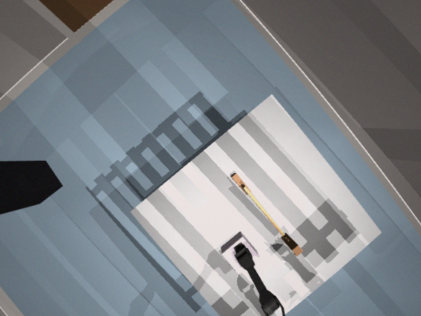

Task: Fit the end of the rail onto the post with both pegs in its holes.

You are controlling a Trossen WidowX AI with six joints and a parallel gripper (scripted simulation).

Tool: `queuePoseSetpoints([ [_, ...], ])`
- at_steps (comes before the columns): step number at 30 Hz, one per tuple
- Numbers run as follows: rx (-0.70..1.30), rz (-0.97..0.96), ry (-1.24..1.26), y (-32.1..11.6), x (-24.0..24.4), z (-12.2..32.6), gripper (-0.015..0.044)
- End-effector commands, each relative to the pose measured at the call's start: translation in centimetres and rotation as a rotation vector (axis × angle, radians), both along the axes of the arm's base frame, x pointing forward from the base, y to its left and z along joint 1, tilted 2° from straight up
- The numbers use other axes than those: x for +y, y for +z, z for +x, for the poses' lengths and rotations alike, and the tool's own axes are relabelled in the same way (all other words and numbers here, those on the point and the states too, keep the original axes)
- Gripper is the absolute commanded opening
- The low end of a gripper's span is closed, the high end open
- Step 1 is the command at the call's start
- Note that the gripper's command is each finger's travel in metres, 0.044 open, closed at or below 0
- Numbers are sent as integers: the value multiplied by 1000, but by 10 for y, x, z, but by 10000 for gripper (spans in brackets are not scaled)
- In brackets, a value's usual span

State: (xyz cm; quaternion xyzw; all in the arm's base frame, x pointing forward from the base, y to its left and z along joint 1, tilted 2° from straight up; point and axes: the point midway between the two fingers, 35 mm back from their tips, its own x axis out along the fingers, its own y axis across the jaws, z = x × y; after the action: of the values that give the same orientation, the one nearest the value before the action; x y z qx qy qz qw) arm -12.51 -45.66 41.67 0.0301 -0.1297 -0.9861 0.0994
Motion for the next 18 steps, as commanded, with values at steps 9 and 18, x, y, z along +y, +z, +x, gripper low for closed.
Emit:
queuePoseSetpoints([
  [9,33,259,239,-24,-22,61,440],
  [18,152,635,601,-67,-32,159,440],
])
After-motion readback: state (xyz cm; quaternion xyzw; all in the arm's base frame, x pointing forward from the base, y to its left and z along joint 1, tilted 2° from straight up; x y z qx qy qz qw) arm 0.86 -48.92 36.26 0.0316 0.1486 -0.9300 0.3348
